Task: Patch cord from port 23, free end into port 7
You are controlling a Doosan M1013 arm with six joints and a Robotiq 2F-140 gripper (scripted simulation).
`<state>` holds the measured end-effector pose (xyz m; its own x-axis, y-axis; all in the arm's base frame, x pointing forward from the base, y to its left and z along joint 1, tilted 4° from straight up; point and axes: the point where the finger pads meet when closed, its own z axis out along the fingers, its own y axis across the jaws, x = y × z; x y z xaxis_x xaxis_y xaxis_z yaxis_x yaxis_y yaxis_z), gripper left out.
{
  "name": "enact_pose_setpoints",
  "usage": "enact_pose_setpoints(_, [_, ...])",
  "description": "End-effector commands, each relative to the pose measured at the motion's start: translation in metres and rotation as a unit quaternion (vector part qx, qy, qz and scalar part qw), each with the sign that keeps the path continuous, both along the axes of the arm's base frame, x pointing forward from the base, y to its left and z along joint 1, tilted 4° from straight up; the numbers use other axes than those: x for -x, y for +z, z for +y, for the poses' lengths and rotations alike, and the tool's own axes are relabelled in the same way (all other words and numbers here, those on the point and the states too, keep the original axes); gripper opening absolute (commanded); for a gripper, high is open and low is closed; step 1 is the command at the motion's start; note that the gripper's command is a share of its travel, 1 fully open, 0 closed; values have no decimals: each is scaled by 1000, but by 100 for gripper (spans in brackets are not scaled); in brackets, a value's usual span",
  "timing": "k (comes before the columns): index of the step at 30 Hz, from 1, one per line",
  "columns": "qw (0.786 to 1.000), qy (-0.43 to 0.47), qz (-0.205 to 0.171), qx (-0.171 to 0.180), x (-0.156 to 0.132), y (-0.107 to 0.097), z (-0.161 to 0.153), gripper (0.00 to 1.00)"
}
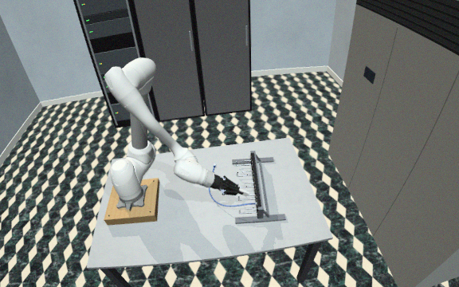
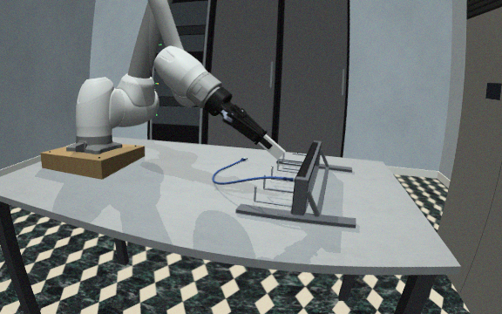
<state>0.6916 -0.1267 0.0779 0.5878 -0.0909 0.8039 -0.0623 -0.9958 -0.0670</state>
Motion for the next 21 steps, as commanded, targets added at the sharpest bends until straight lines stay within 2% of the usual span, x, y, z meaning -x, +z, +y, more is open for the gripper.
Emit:
enact_pose_setpoints(1, [1000, -2, -3, 2, -23, -15, 0, 0])
enact_pose_setpoints(21, [1000, -2, -3, 2, -27, -18, -1, 0])
